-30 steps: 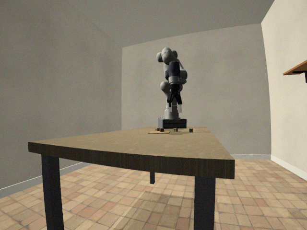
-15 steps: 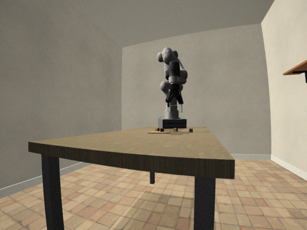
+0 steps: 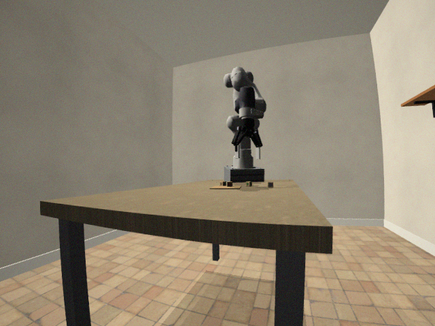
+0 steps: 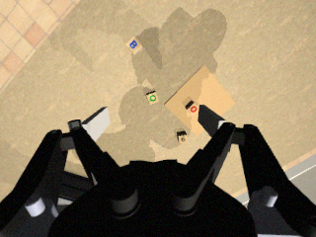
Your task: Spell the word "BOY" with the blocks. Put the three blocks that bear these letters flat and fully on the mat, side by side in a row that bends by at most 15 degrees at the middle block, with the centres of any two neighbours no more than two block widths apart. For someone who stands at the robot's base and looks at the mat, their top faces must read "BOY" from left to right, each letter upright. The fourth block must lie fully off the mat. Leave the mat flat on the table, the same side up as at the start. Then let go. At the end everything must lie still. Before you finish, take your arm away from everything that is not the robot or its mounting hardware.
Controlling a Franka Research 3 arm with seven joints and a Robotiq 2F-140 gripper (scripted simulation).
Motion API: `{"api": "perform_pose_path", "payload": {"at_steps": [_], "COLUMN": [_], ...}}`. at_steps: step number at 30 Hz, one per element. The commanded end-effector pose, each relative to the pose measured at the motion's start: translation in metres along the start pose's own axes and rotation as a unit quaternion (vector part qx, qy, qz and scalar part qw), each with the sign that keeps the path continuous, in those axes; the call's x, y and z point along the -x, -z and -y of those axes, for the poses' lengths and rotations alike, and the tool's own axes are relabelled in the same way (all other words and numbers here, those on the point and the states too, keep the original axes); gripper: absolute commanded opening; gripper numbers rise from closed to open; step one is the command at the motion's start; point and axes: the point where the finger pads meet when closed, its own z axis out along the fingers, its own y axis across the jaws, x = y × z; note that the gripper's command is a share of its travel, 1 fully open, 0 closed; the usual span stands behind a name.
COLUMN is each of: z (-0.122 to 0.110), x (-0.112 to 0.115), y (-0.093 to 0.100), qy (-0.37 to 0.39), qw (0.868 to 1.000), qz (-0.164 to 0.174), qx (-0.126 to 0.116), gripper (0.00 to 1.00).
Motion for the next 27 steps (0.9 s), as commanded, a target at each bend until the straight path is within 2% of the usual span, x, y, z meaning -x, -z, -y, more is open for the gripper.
{"api": "perform_pose_path", "payload": {"at_steps": [1,15,27], "z": [-0.0012,-0.0024,-0.0035], "x": [-0.0011,-0.0018,-0.0023], "y": [0.0003,0.0003,-0.0002], "qy": [-0.07,-0.155,-0.252], "qw": [0.998,0.988,0.968], "qz": [-0.002,-0.003,-0.004], "qx": [0.0,0.002,0.004], "gripper": [1.0,1.0,1.0]}}
